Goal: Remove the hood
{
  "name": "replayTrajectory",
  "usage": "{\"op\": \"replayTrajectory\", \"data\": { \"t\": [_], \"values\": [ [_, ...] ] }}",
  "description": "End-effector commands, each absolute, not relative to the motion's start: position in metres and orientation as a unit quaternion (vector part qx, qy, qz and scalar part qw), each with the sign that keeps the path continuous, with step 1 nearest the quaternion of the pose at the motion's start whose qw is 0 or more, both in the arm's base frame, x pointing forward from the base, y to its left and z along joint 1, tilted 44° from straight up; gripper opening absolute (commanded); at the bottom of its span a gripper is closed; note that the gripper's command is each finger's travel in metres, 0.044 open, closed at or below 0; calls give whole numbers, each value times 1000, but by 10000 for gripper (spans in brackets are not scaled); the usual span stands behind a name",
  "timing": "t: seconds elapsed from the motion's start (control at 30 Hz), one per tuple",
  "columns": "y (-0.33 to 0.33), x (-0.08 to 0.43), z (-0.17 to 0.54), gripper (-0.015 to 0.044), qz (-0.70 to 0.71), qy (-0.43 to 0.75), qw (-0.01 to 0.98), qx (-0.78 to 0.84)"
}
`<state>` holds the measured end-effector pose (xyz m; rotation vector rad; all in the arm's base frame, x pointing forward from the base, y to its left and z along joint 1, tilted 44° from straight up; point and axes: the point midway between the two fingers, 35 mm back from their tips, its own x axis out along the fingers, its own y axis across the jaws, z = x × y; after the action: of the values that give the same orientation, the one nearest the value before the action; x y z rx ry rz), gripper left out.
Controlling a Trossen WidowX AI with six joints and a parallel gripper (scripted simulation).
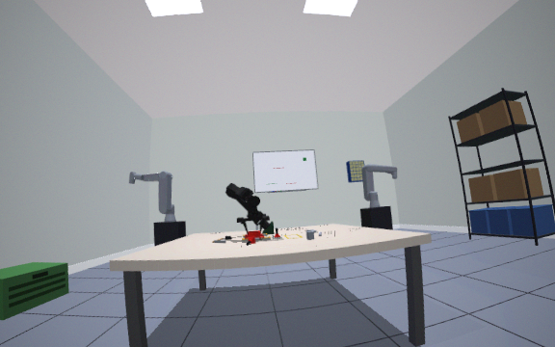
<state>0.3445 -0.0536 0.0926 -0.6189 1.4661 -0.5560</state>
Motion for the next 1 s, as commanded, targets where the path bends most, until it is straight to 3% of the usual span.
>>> {"op": "replayTrajectory", "data": {
  "t": [0.0,0.07,0.43,0.97],
  "values": [
    [-54,345,93,288,-247,649,665,-274],
    [-54,345,93,275,-247,649,665,-274],
    [-50,345,97,0,-246,649,665,-274],
    [-42,344,104,0,-246,649,665,-274]
  ]
}}
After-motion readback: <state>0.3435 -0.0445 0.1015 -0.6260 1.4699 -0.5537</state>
